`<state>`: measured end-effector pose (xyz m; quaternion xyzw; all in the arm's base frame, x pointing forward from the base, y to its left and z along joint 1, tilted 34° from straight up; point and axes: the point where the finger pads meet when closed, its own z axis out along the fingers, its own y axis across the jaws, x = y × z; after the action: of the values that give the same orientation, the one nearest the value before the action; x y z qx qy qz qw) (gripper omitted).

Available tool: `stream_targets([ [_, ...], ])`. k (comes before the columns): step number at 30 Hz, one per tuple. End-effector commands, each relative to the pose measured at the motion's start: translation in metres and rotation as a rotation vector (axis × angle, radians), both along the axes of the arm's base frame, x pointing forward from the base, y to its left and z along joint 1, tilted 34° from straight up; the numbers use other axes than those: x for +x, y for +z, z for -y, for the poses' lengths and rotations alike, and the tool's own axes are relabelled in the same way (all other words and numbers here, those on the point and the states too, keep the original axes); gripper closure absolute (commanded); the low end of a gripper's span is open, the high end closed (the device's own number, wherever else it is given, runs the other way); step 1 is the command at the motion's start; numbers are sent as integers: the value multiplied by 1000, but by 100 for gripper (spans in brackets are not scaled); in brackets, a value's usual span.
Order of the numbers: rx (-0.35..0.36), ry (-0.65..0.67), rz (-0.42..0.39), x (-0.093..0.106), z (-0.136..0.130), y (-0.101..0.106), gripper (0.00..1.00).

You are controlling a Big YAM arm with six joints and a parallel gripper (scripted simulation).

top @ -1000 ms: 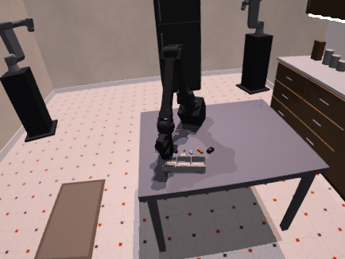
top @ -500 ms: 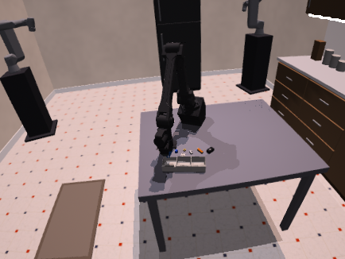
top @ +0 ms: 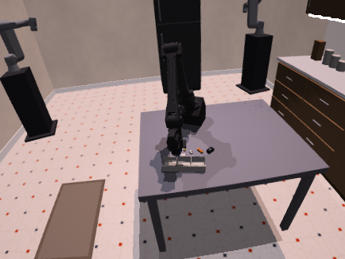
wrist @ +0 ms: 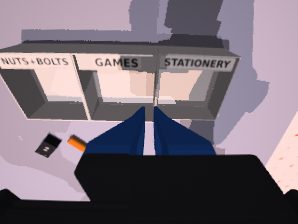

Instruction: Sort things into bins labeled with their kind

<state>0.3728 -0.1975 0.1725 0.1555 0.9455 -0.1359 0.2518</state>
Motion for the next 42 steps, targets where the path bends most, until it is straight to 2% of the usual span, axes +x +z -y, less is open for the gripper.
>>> stream_targets([
  [1,3,-20,47,14,-15,7,91],
  [5,8,-19,35,17,-25,0,91],
  [6,0,-19,59,22,-28,11,91],
  [9,0,-19,61,23,-33,10,91],
  [10,9,-22,33,21,-32,-5,91],
  [11,11,-42,32,18,-23,-8,91],
  [20,4,-23,25,29,-15,-28,91],
  [22,4,-23,25,29,-15,-28,91],
  [23,-16,-18,83,38,-14,-3,91],
  [25,-3,-23,43,39,-10,-25,91],
  [33,3,-23,25,42,-5,-52,91],
  [34,2,-20,29,44,-5,-51,91],
  [36,-12,-18,72,48,-7,-31,91],
  [37,-14,-18,76,49,-6,-29,91],
  [40,-14,-19,78,50,-5,-28,91],
  [41,-1,-20,49,48,-8,-39,91],
  [42,-1,-20,49,48,-8,-39,91],
])
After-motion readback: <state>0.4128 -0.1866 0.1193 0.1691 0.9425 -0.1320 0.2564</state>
